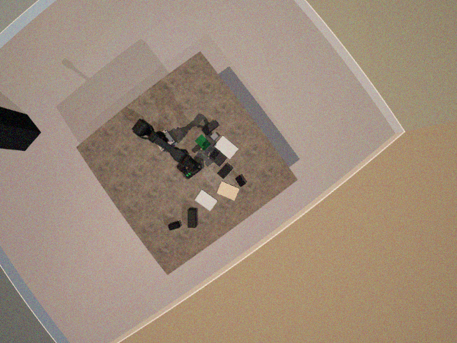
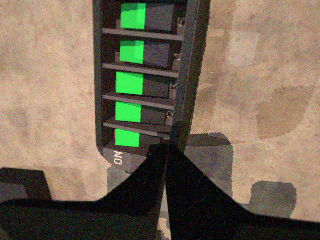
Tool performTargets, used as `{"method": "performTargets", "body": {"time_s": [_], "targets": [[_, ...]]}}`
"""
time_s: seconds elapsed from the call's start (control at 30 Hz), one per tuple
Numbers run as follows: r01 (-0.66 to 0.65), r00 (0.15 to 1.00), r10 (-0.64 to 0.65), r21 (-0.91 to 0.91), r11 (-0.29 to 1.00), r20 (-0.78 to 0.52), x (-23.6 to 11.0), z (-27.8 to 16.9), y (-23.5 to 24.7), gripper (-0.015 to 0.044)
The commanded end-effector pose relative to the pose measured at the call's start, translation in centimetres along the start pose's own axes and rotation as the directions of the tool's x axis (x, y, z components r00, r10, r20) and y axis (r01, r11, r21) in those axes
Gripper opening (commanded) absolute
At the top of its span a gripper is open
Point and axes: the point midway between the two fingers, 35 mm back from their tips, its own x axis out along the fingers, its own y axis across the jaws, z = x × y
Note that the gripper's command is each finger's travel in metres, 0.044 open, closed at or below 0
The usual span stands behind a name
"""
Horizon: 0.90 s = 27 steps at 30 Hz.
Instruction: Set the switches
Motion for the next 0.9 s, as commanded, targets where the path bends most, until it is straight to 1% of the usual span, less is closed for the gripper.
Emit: {"method": "performTargets", "body": {"time_s": [0.0,0.3,0.63,0.87], "targets": [[0.070,0.997,-0.070,-0.005,0.998,0.015,0.3,0.8,1.6,0.0000],[0.257,0.966,-0.256,-0.025,0.966,0.037,1.3,4.2,6.0,0.0000],[0.459,0.888,-0.459,-0.004,0.888,-0.011,2.5,8.9,8.9,0.0000],[0.472,0.882,-0.472,-0.002,0.882,-0.016,2.6,9.3,9.0,0.0000]]}}
